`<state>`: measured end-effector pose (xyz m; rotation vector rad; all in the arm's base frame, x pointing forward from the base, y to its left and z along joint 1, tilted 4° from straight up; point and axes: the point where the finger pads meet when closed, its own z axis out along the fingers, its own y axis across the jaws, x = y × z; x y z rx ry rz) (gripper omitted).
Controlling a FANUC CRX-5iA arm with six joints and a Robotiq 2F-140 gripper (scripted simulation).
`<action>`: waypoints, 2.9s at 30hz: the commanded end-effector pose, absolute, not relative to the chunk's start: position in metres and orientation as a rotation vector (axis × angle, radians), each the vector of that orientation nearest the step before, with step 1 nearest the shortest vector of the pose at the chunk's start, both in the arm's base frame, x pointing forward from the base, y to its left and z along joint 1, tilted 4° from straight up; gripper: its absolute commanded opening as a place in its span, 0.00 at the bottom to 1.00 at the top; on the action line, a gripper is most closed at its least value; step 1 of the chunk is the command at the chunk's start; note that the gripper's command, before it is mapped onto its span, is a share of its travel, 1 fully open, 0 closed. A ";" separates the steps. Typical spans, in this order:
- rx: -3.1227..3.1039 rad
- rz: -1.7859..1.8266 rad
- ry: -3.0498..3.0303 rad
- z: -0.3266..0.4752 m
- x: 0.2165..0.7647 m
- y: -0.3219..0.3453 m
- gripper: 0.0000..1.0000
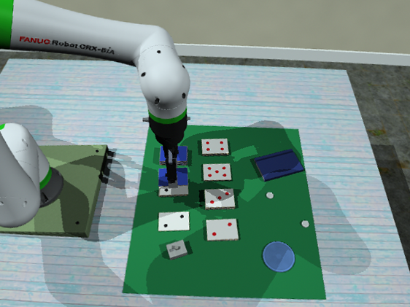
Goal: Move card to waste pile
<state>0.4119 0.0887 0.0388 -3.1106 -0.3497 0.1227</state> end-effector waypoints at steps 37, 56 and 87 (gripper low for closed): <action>-3.111 0.122 -0.350 -0.004 0.409 0.089 0.43; -3.111 0.122 -0.350 -0.006 0.408 0.089 0.43; -3.111 0.122 -0.350 -0.010 0.408 0.089 0.50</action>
